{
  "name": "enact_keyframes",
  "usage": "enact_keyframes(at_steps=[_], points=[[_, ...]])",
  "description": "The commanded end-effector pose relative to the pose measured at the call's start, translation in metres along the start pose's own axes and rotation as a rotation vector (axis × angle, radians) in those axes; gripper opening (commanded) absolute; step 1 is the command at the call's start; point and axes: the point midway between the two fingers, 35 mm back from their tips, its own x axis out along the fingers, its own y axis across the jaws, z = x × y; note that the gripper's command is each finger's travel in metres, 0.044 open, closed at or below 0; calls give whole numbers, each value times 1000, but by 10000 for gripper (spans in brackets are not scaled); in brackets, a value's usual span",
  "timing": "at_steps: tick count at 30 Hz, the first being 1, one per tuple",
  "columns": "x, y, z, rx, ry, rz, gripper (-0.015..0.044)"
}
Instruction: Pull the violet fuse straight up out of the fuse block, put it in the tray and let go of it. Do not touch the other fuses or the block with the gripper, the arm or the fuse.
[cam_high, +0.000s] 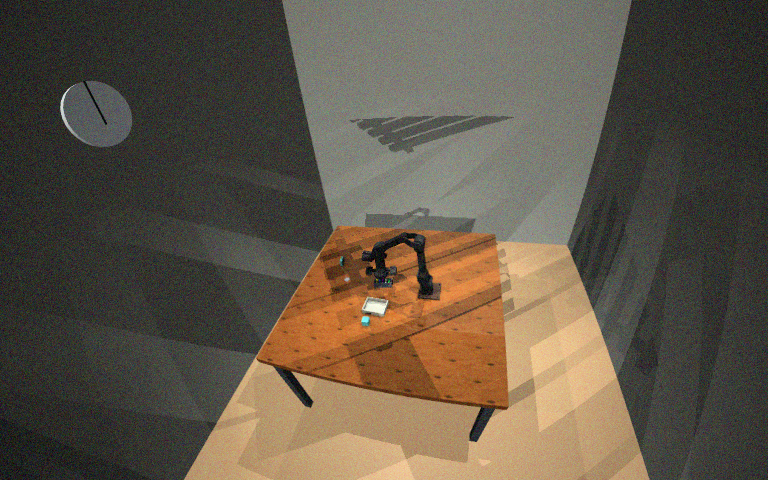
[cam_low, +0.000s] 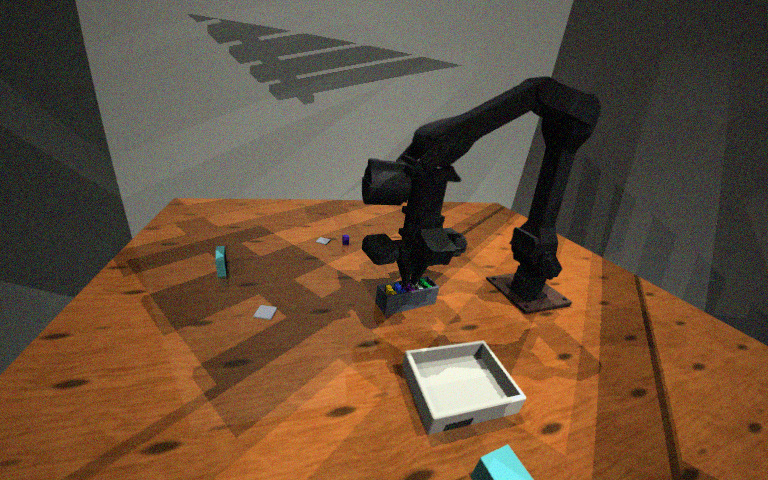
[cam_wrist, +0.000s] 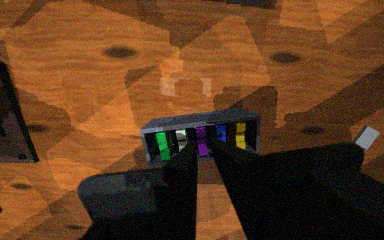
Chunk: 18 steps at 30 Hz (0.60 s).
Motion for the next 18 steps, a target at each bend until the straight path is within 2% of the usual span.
enact_keyframes(at_steps=[1, 11, 18], points=[[3, 0, 0, 2, 2, 2, 70], [9, 0, 0, 2, 2, 2, 70], [8, 0, 0, 0, 0, 1, 24]])
